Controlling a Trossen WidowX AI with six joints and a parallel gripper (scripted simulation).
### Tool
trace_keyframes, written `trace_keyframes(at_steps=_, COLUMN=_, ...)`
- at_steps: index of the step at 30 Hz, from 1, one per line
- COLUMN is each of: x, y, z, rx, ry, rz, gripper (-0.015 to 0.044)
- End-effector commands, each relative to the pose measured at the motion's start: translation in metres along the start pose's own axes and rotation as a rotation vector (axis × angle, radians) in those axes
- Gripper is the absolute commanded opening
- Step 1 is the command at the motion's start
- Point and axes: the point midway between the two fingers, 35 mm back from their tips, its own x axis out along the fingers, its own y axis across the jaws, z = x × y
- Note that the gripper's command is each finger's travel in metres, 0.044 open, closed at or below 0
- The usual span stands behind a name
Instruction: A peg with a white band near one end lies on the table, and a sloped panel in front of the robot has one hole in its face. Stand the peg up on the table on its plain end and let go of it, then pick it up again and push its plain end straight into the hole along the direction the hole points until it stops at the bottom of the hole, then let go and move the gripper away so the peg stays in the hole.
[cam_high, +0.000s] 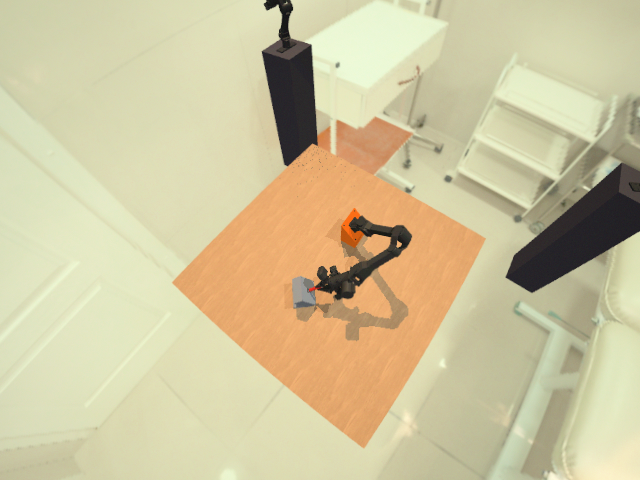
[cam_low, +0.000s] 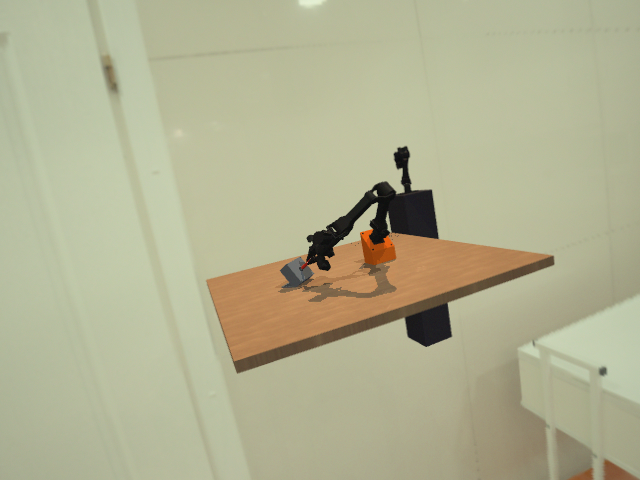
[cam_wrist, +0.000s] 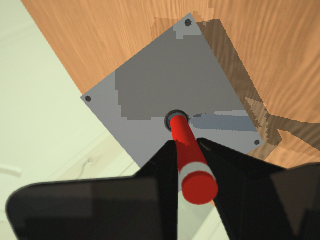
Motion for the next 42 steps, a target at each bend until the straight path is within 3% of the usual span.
trace_keyframes(at_steps=1, x=-0.002, y=0.000, z=-0.001, rx=0.000, ry=0.002, rz=-0.001, gripper=0.0000)
trace_keyframes(at_steps=42, x=0.016, y=0.001, z=-0.001, rx=0.000, ry=0.002, rz=-0.001, gripper=0.0000)
